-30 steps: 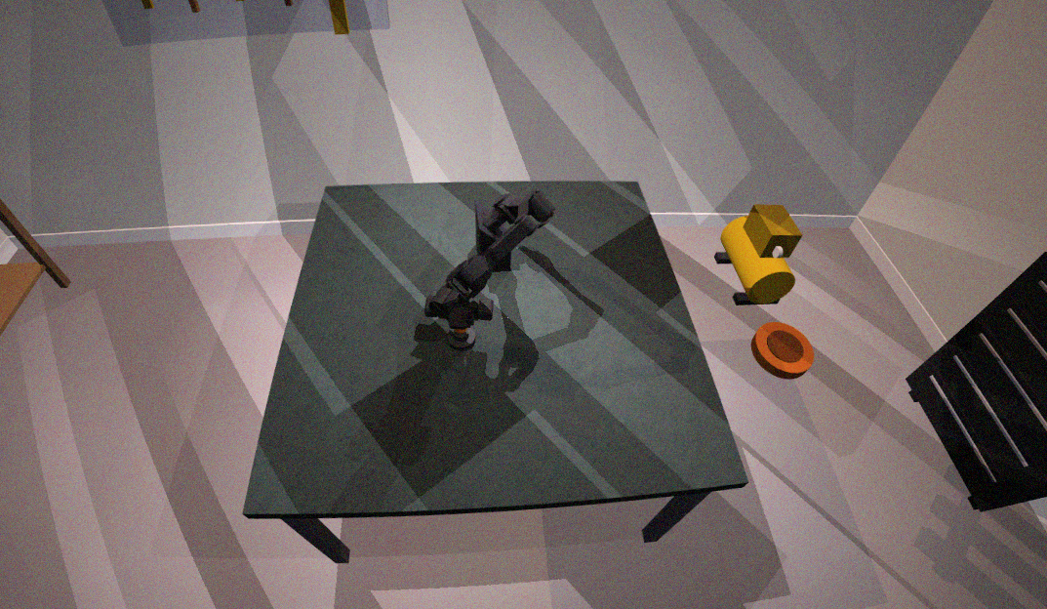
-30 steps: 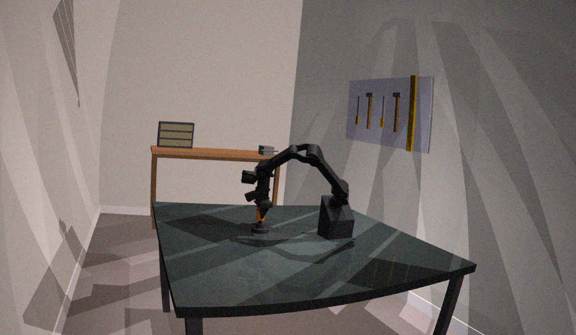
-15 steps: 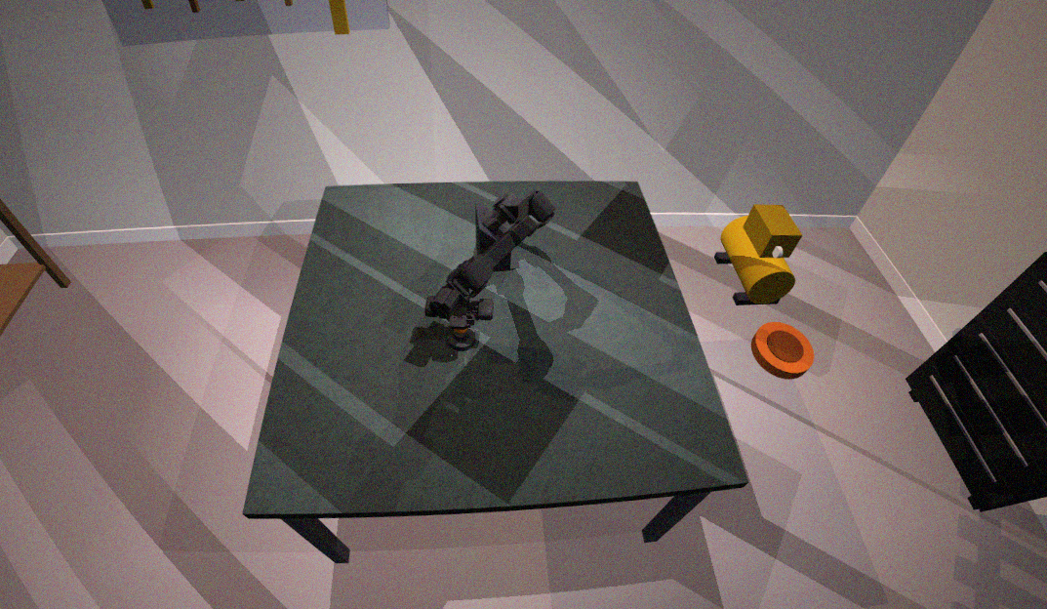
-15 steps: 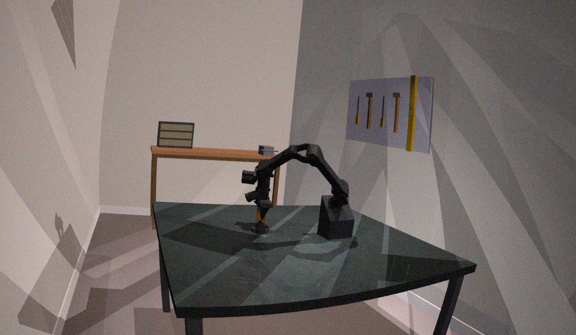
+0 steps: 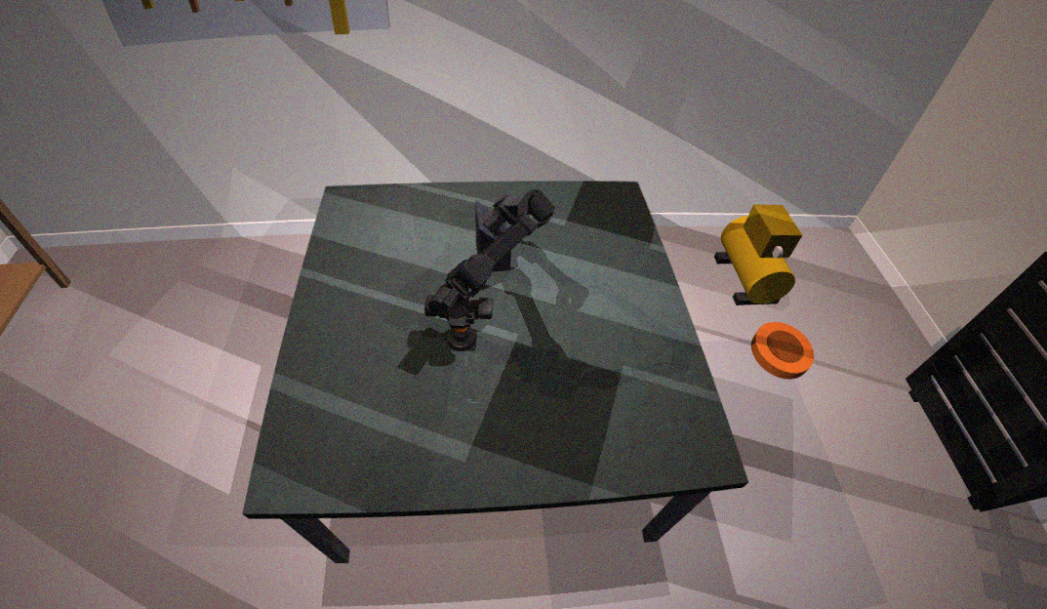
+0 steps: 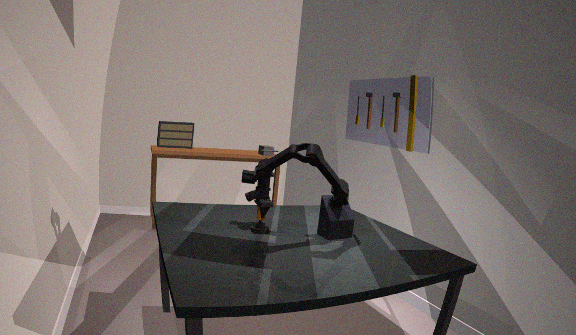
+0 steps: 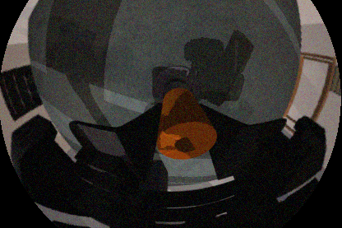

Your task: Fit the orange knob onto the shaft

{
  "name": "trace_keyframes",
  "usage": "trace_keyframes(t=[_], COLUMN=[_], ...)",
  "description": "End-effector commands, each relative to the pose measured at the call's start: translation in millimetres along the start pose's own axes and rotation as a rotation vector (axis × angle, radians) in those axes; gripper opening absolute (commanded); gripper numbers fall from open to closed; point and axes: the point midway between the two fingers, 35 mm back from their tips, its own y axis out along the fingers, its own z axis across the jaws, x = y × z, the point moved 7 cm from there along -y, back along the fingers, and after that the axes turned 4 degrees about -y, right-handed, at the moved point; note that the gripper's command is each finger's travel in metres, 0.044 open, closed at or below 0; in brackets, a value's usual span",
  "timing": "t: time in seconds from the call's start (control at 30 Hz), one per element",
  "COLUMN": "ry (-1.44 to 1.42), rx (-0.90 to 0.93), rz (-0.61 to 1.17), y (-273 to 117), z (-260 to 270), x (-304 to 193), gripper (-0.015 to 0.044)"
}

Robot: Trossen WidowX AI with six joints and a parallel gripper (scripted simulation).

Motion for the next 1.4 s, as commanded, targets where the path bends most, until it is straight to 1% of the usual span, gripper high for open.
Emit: trace_keyframes(t=[0.0,0.13,0.93,1.07,1.17,1.3,1.37], ry=[-0.077,-0.199,-0.199,-0.199,-0.253,-0.398,-0.408], rx=[0.000,0.000,0.000,0.000,0.000,0.000,0.000], rz=[-0.003,-0.003,-0.003,-0.003,-0.003,-0.003,-0.003], y=[-1.6,0.5,3.6,-0.7,-0.8,0.4,1.1], z=[0.3,0.0,1.0,0.8,0.9,0.6,0.4], x=[1.9,3.8,-1.7,-1.1,-1.2,-0.5,0.2], gripper=[0.0000,0.0000,0.0000,0.0000,0.0000,0.0000,0.0000])
